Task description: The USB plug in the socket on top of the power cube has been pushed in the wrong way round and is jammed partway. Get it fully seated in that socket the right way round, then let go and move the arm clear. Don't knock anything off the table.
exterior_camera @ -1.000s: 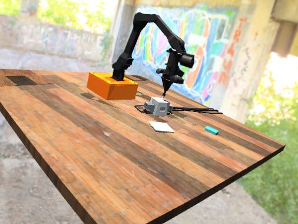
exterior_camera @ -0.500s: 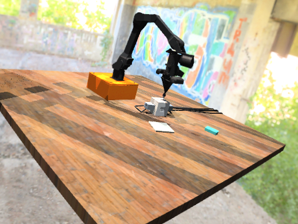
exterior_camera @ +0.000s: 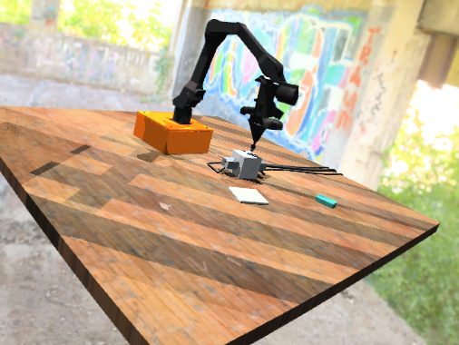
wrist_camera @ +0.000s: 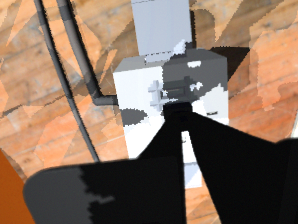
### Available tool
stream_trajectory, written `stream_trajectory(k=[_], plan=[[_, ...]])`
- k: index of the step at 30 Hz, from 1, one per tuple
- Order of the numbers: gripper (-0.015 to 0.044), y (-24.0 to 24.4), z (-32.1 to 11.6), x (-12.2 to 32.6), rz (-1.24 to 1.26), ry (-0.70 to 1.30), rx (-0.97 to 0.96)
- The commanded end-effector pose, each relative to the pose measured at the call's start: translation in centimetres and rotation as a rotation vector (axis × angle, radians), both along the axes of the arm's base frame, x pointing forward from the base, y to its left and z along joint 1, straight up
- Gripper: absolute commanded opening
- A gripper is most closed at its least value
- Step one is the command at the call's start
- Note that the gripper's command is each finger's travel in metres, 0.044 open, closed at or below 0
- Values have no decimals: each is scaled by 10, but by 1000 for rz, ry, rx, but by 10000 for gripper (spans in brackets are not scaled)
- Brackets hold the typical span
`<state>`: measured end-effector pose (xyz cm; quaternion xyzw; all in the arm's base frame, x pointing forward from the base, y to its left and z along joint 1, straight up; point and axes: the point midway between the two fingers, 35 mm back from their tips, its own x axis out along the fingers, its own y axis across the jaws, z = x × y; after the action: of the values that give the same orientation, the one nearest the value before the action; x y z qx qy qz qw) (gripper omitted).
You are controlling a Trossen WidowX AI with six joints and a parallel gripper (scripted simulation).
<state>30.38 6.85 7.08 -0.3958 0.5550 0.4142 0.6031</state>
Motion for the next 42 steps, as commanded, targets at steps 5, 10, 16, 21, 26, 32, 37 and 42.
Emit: stream_trajectory(k=[5, 10, 16, 21, 26, 32, 37, 42], plan=[[0, 1, -1, 1, 7, -6, 12], [0, 1, -1, 1, 8, -7, 15], [0, 2, -2, 1, 9, -9, 19], [0, 2, -2, 1, 10, -11, 23], [0, 2, -3, 1, 11, -12, 26], [0, 2, -4, 1, 11, -12, 26], [0, 2, -4, 1, 11, -12, 26], [0, 2, -5, 1, 11, -12, 26]])
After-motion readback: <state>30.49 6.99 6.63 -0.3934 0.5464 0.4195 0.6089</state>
